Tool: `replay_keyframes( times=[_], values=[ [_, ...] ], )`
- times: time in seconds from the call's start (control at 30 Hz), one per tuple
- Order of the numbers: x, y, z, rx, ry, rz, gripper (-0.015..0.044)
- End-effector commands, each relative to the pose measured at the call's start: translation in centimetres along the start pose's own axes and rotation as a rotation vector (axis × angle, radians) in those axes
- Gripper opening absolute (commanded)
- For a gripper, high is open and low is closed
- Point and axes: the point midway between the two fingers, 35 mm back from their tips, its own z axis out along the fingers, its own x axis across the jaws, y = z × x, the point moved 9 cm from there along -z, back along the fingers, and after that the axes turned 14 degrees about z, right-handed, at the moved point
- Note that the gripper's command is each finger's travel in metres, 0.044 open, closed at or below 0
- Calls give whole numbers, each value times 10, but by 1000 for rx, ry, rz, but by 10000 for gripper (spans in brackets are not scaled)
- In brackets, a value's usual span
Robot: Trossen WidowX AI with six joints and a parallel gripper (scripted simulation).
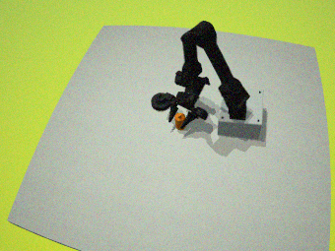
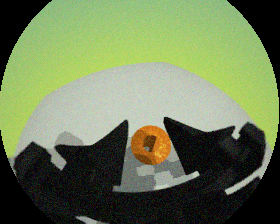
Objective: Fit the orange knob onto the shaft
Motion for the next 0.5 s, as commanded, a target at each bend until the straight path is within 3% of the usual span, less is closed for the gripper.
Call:
replay_keyframes(
  times=[0.0, 0.23, 0.47],
  values=[
    [0, 0, 0, -1, 0, 2, 260],
    [0, 0, 0, -1, 0, 2, 260],
    [0, 0, 0, -1, 0, 2, 440]
  ],
)
